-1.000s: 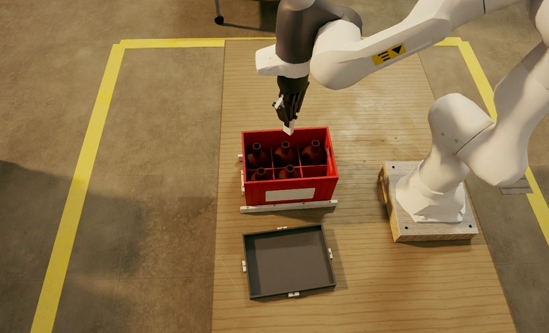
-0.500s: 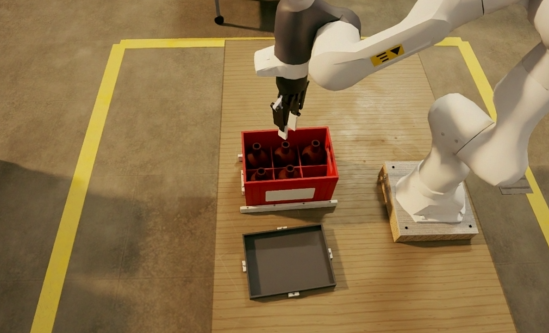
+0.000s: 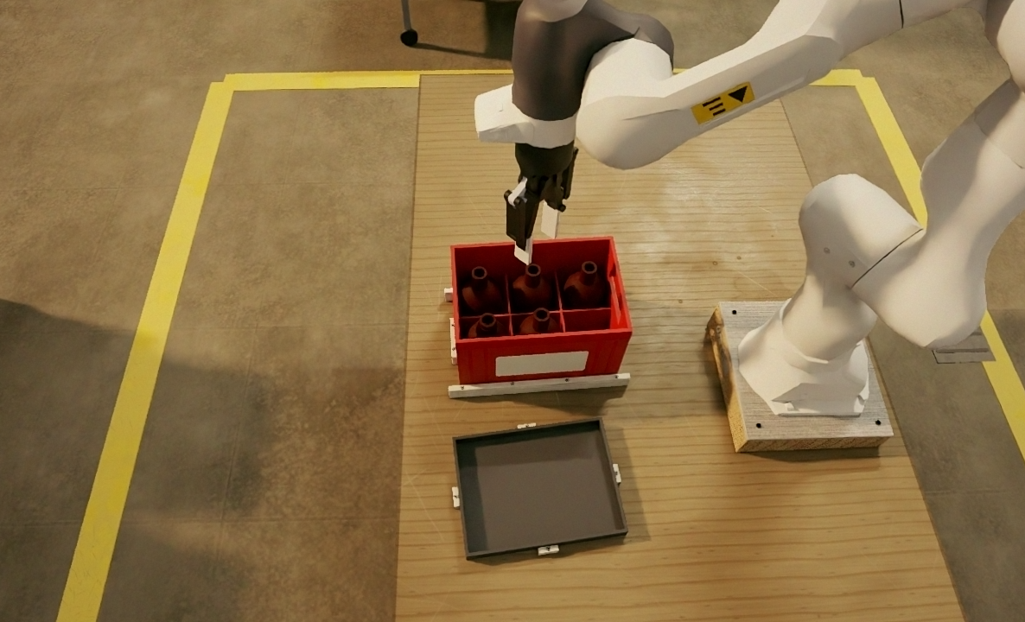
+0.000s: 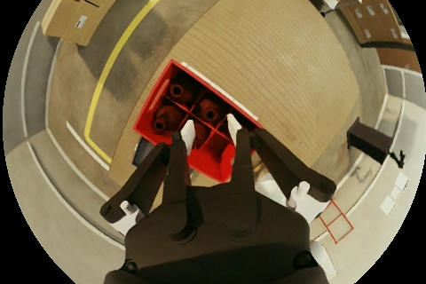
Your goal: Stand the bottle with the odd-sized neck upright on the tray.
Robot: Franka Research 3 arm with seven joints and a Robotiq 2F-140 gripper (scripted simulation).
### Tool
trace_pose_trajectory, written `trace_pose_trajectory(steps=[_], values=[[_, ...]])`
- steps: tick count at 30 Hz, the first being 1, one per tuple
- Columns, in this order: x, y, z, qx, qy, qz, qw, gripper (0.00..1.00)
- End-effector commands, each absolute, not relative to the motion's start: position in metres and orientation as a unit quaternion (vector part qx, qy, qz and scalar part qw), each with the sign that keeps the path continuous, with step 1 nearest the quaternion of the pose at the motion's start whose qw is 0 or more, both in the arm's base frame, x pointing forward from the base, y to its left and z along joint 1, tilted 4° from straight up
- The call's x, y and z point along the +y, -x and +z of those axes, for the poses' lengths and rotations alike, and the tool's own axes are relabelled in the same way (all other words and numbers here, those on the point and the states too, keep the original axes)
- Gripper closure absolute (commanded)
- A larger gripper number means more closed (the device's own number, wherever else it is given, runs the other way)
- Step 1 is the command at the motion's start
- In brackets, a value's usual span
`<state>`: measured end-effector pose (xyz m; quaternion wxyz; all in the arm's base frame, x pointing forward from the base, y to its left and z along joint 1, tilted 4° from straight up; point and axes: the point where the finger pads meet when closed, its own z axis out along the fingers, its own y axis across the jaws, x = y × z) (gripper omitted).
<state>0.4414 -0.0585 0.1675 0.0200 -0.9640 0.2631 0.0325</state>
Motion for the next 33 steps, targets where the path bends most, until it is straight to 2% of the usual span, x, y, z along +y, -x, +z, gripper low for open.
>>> trace_pose_trajectory(steps=[1, 33], values=[[-0.0586, -0.4428, 0.1674, 0.262, 0.964, 0.031, 0.020, 0.56], [-0.0583, -0.4425, 0.1620, 0.262, 0.964, 0.031, 0.020, 0.56]])
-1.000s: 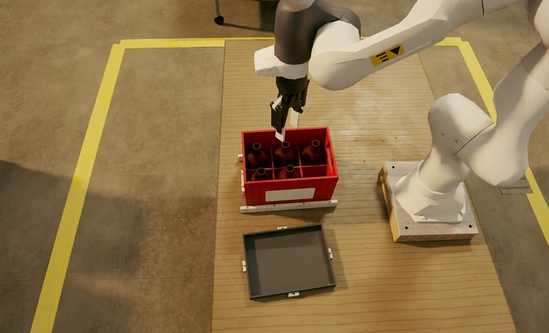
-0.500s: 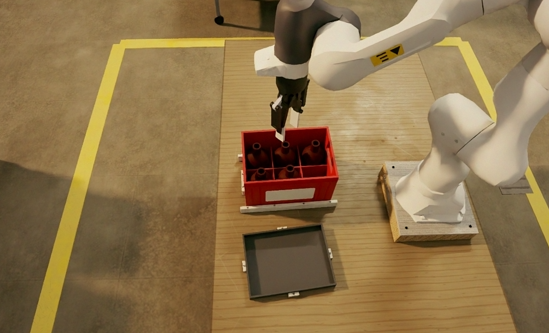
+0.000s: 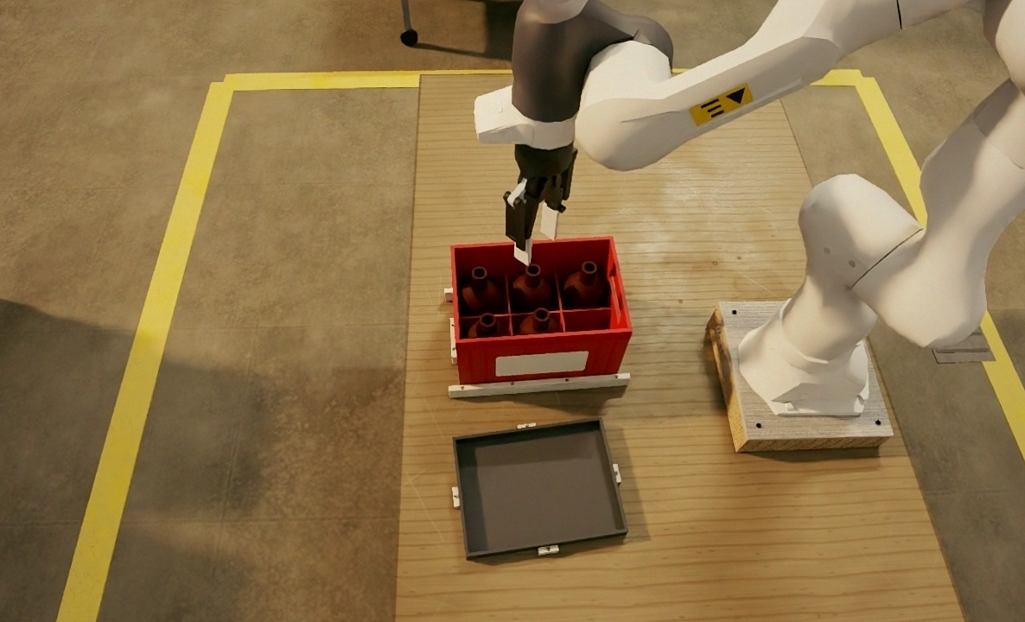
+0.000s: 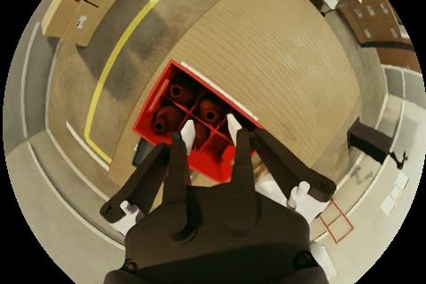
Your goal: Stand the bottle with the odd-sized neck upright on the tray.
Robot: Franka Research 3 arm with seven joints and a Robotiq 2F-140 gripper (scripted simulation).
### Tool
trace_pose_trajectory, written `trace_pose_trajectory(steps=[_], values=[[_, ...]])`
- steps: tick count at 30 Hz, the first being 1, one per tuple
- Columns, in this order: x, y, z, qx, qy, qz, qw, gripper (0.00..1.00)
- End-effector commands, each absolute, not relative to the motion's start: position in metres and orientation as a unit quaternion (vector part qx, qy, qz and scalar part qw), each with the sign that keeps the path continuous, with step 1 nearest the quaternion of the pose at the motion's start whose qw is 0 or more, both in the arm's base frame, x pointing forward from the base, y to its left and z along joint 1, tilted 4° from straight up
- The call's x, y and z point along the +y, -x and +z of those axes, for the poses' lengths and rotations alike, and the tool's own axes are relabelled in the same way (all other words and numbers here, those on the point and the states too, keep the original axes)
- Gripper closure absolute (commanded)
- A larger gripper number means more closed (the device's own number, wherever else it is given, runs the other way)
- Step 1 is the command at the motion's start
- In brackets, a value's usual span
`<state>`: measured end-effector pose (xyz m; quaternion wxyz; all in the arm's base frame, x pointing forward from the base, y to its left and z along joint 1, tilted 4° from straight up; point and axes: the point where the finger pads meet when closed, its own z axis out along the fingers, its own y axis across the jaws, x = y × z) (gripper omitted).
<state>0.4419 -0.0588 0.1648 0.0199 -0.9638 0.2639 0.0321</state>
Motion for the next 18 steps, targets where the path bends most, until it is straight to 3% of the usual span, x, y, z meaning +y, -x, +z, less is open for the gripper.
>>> trace_pose_trajectory(steps=[1, 18], values=[[-0.058, -0.442, 0.161, 0.262, 0.964, 0.031, 0.020, 0.56], [-0.057, -0.442, 0.143, 0.262, 0.964, 0.031, 0.020, 0.56]])
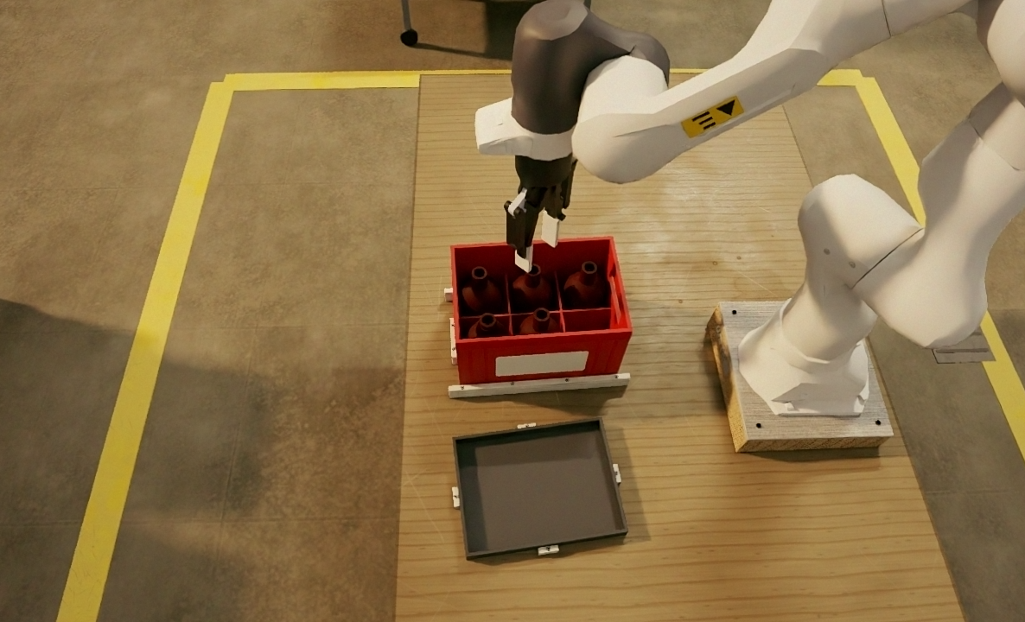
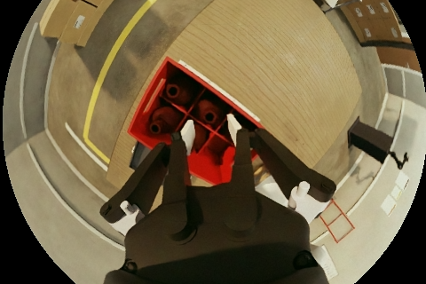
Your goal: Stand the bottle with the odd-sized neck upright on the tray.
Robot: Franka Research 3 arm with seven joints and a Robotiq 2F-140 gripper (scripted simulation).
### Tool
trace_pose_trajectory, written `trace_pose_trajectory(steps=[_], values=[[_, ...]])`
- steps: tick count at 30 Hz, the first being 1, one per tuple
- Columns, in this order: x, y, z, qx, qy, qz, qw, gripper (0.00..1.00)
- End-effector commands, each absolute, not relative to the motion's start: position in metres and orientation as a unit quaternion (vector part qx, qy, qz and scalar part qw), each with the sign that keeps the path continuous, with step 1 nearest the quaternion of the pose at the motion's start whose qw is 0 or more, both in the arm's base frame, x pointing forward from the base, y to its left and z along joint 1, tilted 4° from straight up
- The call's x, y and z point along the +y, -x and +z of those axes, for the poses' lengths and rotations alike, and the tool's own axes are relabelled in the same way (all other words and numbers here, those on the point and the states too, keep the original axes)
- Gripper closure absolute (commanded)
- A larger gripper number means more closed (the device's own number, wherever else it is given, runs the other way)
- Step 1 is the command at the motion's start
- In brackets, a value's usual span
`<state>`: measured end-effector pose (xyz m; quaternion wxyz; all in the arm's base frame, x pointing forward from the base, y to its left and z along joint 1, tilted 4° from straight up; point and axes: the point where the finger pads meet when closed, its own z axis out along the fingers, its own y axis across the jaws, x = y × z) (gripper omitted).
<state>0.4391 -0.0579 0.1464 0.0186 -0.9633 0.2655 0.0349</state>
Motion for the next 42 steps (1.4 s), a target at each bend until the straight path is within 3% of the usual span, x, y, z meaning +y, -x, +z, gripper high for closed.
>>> trace_pose_trajectory(steps=[1, 42], values=[[-0.057, -0.442, 0.141, 0.262, 0.964, 0.031, 0.020, 0.56], [-0.056, -0.441, 0.124, 0.262, 0.964, 0.031, 0.020, 0.56]])
